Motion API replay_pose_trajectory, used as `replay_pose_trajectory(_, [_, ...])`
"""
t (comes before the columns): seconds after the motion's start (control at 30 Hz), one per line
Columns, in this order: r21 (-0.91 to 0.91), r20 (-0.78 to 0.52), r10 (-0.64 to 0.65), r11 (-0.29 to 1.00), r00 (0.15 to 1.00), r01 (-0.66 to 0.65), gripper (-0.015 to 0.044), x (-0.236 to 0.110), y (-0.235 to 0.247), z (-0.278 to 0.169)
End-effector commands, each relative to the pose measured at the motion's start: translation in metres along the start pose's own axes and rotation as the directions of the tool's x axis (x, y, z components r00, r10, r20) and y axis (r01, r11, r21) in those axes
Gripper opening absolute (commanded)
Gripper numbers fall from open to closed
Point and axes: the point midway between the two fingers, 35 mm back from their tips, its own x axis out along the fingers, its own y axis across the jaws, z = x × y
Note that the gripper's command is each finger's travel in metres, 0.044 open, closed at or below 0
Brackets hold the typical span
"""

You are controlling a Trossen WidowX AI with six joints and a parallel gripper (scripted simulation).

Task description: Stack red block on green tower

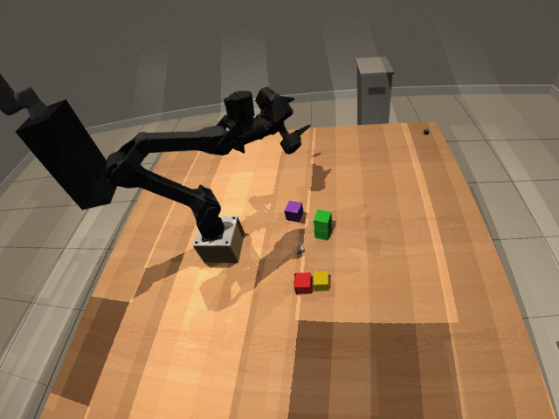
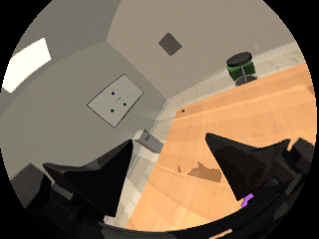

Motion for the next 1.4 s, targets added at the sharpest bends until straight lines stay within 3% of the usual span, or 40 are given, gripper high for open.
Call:
replay_pose_trajectory(0.0, [-0.079,-0.023,-0.151,0.986,0.988,0.149,0.0440,0.009,-0.036,0.010])
replay_pose_trajectory(0.33, [-0.259,-0.142,-0.522,0.840,0.841,0.477,0.0440,0.002,-0.143,0.026])
replay_pose_trajectory(0.7, [-0.406,-0.336,-0.759,0.651,0.558,0.641,0.0440,-0.051,-0.244,0.032])
replay_pose_trajectory(1.0, [-0.466,-0.530,-0.784,0.587,0.323,0.662,0.0440,-0.115,-0.303,0.028])
replay_pose_trajectory(1.37, [-0.433,-0.748,-0.648,0.636,0.139,0.639,0.0440,-0.195,-0.340,0.014])
